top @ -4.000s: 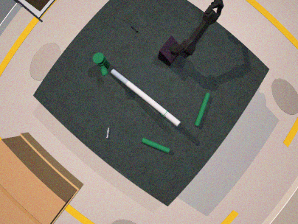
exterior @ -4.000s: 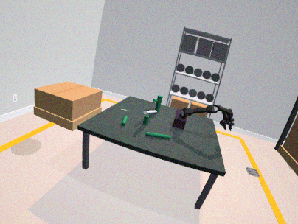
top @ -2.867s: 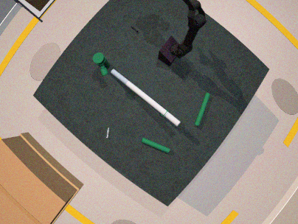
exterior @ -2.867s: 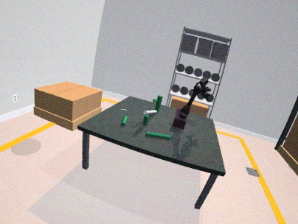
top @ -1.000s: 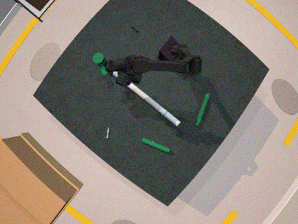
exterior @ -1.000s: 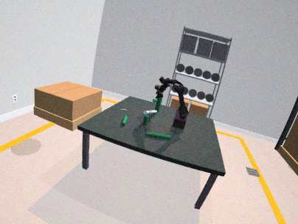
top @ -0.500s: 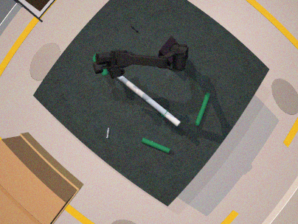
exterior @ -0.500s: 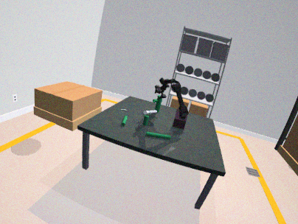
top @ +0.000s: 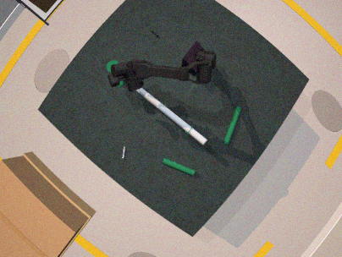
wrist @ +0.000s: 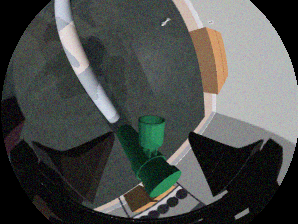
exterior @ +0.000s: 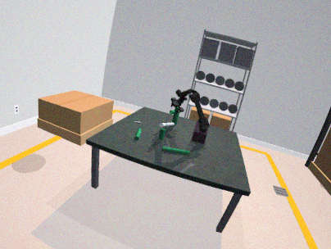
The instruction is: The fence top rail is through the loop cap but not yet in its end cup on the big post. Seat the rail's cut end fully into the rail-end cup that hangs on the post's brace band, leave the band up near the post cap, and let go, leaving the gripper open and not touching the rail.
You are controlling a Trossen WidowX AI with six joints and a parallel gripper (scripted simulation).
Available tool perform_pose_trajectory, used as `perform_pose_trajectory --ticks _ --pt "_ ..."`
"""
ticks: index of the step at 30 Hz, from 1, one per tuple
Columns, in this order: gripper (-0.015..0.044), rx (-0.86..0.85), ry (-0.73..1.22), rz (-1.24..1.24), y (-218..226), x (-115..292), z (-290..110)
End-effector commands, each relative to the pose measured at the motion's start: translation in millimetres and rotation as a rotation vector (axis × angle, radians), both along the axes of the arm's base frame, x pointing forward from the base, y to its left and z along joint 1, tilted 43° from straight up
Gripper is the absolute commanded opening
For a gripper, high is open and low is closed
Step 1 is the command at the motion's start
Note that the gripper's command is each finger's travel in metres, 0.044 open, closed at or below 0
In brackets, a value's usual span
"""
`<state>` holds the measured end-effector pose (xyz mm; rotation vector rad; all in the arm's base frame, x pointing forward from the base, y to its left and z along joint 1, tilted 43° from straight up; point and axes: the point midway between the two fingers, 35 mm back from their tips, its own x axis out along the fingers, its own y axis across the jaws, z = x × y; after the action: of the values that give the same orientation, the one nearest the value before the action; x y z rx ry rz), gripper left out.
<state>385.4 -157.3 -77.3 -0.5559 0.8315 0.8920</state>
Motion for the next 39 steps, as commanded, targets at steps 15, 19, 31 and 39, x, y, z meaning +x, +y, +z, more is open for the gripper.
perform_pose_trajectory --ticks 15,19,31,39 --pt "0.0440 -0.002 0.001 -0.009 8.3 9.0 -21.3" --pt "0.0440 -0.002 0.001 -0.009 11.2 11.5 -26.6" --pt "0.0440 -0.001 0.000 -0.009 20.3 18.7 -42.4" --pt "0.0440 -0.001 -0.001 -0.009 26.8 23.0 -53.0"
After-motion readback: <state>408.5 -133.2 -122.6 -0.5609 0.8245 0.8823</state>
